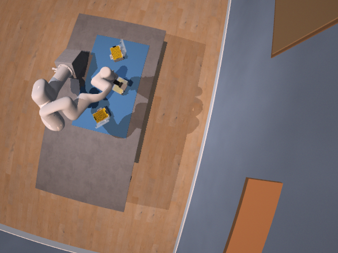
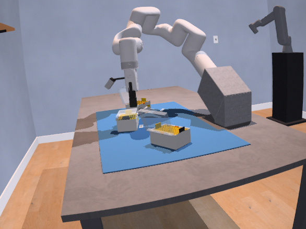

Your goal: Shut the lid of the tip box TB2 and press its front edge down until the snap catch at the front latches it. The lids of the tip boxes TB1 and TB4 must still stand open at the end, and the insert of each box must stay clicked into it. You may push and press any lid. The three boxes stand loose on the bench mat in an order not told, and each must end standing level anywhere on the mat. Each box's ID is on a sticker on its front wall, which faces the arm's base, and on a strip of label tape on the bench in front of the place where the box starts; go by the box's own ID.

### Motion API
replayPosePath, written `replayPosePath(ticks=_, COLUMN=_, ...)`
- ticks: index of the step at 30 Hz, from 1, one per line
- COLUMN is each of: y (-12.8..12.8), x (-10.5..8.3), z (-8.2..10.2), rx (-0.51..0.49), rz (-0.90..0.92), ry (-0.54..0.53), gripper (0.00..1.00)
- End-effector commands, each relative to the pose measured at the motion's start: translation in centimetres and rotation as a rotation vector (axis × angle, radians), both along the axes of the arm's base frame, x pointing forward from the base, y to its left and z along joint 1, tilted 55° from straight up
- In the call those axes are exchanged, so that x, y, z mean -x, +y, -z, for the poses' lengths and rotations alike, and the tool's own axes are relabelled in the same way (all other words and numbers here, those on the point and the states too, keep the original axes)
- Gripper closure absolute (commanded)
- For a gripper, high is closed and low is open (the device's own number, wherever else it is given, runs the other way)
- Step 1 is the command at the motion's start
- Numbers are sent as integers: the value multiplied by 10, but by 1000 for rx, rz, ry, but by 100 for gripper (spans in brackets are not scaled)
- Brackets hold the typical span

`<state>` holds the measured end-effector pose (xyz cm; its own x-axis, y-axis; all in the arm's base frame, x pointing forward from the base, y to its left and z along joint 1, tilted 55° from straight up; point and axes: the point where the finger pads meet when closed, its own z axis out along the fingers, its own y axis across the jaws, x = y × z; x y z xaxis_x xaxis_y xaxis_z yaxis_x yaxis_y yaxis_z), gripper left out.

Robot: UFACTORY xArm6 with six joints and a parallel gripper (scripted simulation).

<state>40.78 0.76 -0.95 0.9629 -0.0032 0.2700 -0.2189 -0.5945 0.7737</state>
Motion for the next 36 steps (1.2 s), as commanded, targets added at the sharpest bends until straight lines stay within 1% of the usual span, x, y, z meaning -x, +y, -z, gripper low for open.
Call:
replayPosePath(ticks=1, y=-5, x=-2, z=4, rx=-1, rz=-2, ry=-2, gripper=100)
replayPosePath(ticks=5, y=-10, x=-3, z=7, rx=-1, rz=-2, ry=-2, gripper=100)
replayPosePath(ticks=36, y=-14, x=-4, z=11, rx=-1, rz=-2, ry=-2, gripper=100)
